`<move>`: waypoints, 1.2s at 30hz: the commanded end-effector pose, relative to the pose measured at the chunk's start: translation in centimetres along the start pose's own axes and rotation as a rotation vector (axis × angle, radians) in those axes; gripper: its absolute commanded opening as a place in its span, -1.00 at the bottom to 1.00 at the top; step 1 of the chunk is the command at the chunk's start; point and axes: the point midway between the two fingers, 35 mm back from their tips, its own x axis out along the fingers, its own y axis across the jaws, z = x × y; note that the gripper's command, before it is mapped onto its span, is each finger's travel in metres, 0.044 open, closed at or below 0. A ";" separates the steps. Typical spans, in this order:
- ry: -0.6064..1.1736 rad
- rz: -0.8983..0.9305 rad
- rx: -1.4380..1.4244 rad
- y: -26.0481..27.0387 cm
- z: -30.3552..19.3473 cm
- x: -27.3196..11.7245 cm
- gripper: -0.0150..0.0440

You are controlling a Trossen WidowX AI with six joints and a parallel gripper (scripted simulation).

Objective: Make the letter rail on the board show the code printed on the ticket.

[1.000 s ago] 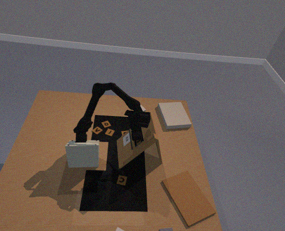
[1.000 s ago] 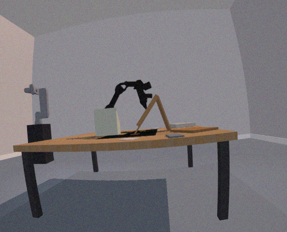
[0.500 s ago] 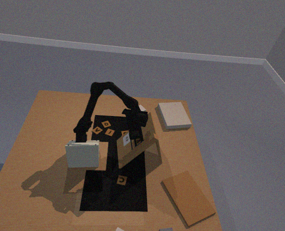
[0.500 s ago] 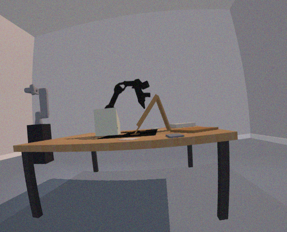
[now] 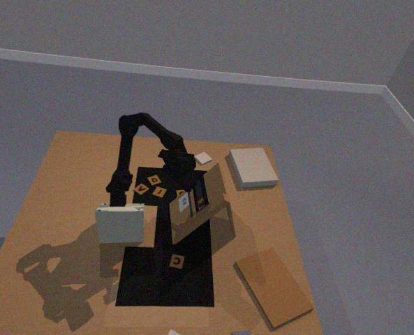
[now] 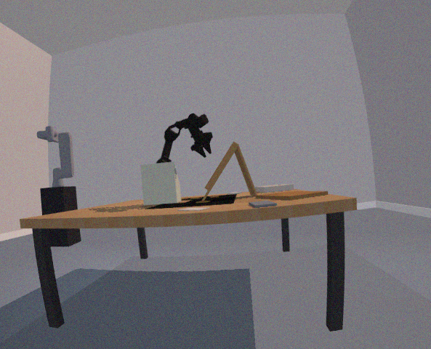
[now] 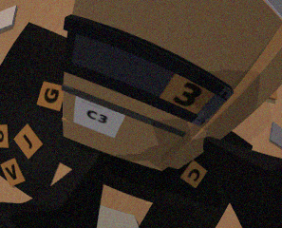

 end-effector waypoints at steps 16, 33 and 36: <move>-0.267 -0.398 -1.164 7.2 -3.1 -7.1 1.00; -0.267 -0.398 -1.164 7.2 -3.1 -7.1 1.00; -0.267 -0.398 -1.164 7.2 -3.1 -7.1 1.00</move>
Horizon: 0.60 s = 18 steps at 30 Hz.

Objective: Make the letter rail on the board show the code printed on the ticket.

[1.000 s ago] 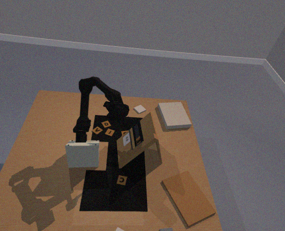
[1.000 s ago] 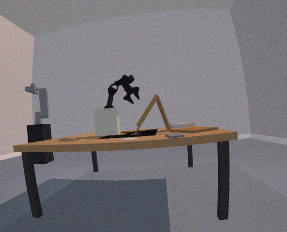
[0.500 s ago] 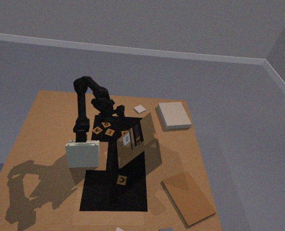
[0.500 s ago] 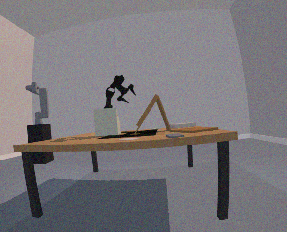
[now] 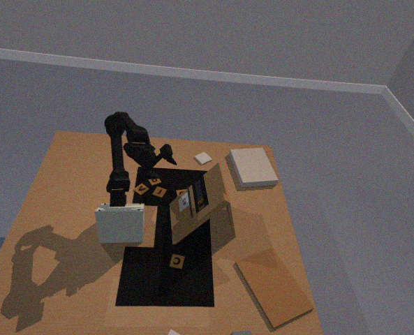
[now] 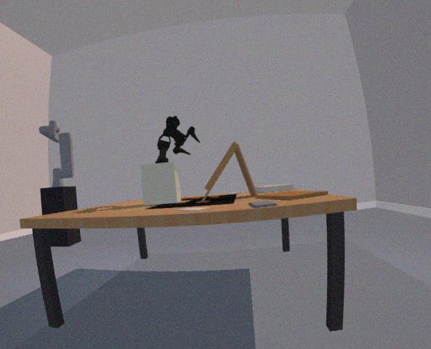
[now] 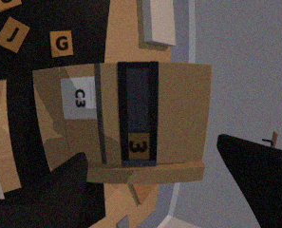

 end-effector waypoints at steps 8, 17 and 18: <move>-0.003 0.004 0.028 0.1 -0.2 0.1 0.82; 0.102 0.193 0.719 0.7 -6.9 2.4 0.66; 0.110 0.202 0.745 0.8 -7.2 2.5 0.66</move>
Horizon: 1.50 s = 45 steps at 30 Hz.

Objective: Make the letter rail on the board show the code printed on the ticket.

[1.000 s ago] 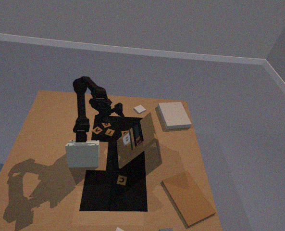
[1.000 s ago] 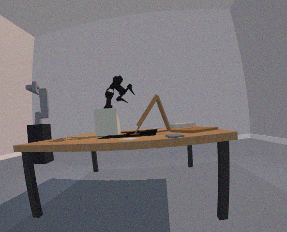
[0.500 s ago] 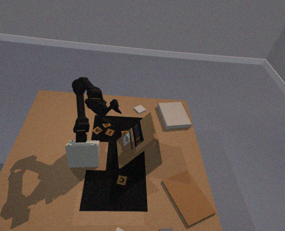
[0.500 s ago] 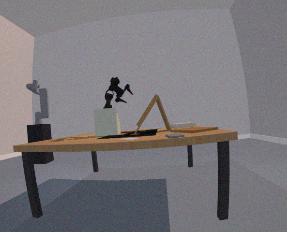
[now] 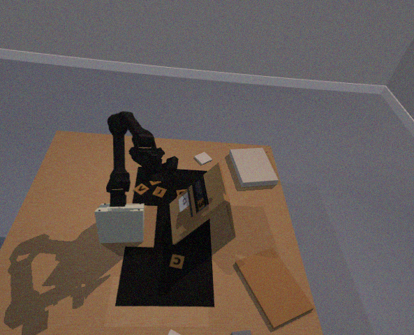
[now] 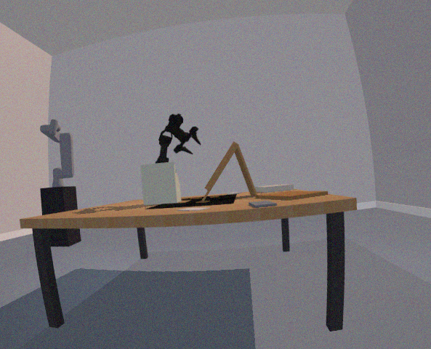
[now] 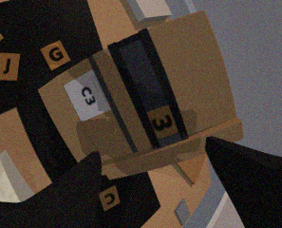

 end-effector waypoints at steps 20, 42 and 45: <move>0.453 0.153 1.595 -0.7 -13.9 8.1 0.66; 0.817 -0.113 2.504 1.5 -21.3 14.5 0.66; 0.875 -0.172 2.615 2.2 -22.2 15.4 0.66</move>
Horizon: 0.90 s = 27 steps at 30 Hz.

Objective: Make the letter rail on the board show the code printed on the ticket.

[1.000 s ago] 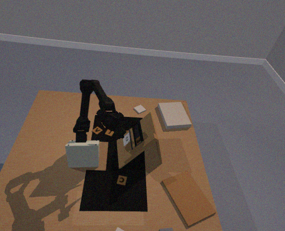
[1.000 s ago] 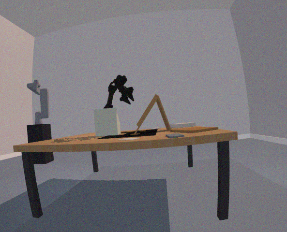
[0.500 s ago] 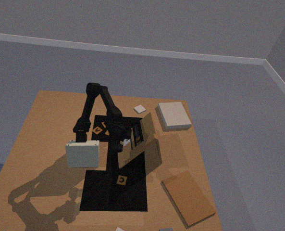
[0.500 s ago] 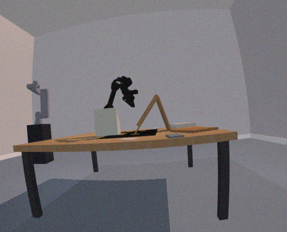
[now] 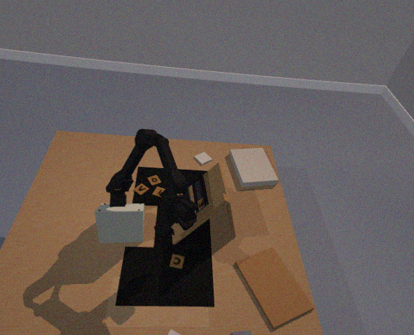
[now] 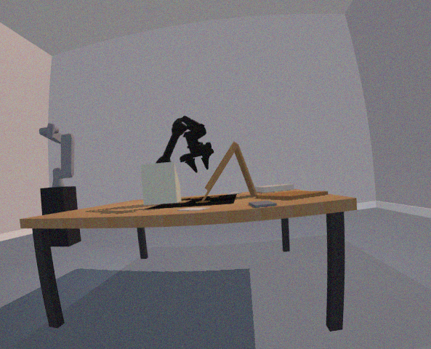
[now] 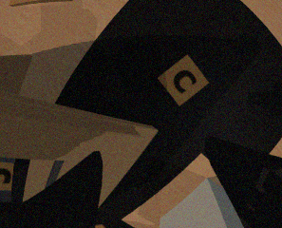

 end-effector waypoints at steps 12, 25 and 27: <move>0.044 -0.243 0.966 -5.3 2.7 9.8 0.66; 0.044 -0.243 0.966 -5.4 3.2 9.8 0.66; 0.044 -0.243 0.966 -5.4 3.2 9.8 0.66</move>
